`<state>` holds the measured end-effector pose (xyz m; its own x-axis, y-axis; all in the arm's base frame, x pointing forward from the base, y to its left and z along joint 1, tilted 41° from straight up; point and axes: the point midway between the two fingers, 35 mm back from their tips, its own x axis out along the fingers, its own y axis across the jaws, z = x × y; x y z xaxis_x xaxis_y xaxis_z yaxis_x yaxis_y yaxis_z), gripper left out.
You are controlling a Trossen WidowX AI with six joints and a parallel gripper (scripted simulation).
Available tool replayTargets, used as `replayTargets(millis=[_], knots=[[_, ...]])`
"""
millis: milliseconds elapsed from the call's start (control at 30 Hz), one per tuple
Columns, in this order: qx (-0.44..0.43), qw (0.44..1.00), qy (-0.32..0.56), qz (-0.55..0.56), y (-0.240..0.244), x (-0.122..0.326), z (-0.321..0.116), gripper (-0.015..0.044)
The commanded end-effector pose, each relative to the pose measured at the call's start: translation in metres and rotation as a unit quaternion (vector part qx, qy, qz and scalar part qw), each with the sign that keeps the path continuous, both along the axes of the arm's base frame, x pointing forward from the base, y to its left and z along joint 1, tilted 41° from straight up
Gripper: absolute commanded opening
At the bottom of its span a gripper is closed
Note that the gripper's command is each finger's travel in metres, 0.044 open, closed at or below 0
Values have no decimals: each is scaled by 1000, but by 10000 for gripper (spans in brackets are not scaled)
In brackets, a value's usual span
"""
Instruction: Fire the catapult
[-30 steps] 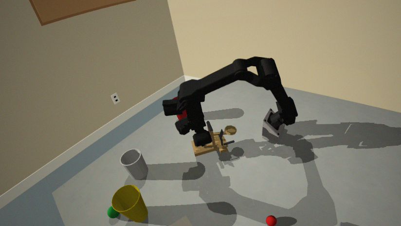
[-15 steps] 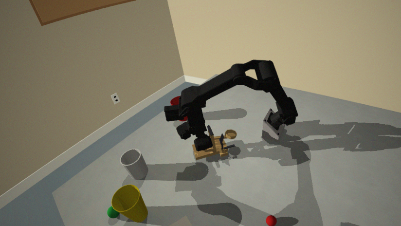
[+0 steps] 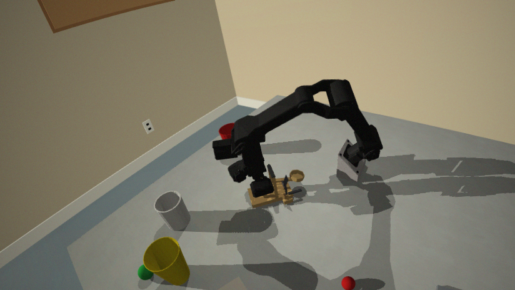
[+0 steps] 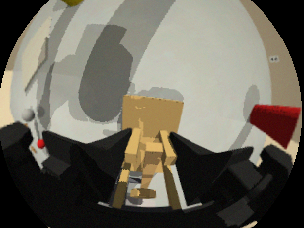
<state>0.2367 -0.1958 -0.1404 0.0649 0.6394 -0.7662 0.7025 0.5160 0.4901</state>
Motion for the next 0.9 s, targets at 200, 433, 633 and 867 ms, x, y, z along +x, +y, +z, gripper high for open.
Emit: replayTargets(millis=[200,433,633,867], knots=[[-1,1000,-1,1,-1,0,0,184],[-1,1000,-1,1,-1,0,0,368],[-2,1000,1,0,-51,-3,56,440],[-1,1000,1,-5,-58,-6,63,440]])
